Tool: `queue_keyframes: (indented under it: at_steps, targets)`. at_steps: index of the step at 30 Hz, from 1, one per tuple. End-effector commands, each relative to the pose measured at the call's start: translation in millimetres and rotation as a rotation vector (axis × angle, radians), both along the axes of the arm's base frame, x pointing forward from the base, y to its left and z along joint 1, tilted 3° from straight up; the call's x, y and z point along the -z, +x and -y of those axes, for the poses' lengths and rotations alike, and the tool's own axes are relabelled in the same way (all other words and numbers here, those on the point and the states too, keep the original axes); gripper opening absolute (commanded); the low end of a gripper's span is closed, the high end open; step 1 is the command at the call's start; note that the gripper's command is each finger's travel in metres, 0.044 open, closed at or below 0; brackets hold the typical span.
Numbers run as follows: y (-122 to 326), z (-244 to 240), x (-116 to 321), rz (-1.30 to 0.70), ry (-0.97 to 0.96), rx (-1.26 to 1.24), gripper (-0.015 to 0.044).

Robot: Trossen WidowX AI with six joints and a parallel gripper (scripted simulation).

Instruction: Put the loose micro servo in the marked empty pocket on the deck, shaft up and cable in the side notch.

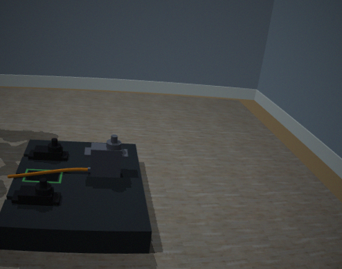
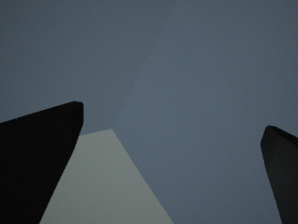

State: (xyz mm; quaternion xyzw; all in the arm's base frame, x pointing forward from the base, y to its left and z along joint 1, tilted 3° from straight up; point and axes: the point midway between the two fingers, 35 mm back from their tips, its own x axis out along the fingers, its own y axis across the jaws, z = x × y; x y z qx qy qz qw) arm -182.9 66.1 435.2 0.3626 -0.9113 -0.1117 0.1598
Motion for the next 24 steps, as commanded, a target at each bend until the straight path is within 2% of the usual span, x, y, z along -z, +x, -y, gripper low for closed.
queue_keyframes:
  at_steps: [1,15,24]
  targets:
    - [0.6,1.1,-0.4,-0.001,0.000,-0.003,0.0374]
    - [22.9,42.9,-14.1,-0.174,0.125,-0.109,0.0006]
    - [47.2,82.6,-19.6,-0.358,0.266,-0.203,0.0000]
